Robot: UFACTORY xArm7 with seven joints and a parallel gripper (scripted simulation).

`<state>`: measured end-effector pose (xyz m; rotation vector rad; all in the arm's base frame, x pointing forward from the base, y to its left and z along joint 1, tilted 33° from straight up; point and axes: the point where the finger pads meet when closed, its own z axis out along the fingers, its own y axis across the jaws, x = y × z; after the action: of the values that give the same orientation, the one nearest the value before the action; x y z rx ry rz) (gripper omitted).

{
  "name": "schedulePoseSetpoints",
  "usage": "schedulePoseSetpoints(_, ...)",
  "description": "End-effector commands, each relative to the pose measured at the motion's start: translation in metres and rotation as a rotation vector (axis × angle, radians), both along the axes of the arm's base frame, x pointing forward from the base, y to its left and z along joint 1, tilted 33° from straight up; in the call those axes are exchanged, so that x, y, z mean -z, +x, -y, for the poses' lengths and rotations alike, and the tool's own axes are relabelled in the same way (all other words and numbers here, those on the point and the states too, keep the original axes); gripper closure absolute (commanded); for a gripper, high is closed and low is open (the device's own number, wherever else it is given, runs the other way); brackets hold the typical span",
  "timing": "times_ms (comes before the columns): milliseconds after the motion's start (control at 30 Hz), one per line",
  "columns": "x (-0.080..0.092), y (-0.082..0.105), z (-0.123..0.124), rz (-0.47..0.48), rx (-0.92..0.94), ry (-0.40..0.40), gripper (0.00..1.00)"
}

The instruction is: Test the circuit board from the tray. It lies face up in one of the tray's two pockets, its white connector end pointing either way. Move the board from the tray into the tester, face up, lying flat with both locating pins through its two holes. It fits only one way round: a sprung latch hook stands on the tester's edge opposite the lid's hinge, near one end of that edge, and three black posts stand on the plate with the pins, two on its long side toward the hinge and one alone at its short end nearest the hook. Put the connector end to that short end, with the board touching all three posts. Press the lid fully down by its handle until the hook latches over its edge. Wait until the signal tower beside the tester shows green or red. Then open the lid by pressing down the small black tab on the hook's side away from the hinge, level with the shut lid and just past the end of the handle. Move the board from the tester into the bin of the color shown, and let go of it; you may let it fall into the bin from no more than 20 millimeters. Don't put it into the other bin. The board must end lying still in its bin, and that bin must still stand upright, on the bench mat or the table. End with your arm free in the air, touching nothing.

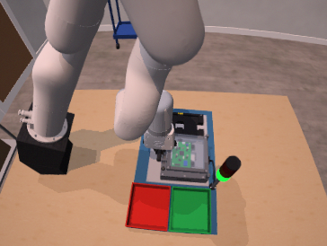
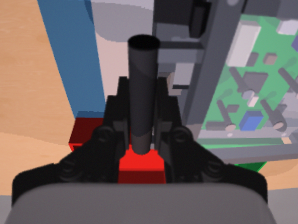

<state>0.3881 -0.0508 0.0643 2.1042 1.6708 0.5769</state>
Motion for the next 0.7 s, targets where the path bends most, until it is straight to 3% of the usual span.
schedulePoseSetpoints(0, -0.0006, 0.0004, 0.0001, 0.002, 0.0, 0.0, 1.0)
schedulePoseSetpoints(667, -0.003, 0.0003, -0.0002, 0.004, -0.001, 0.001, 1.0)
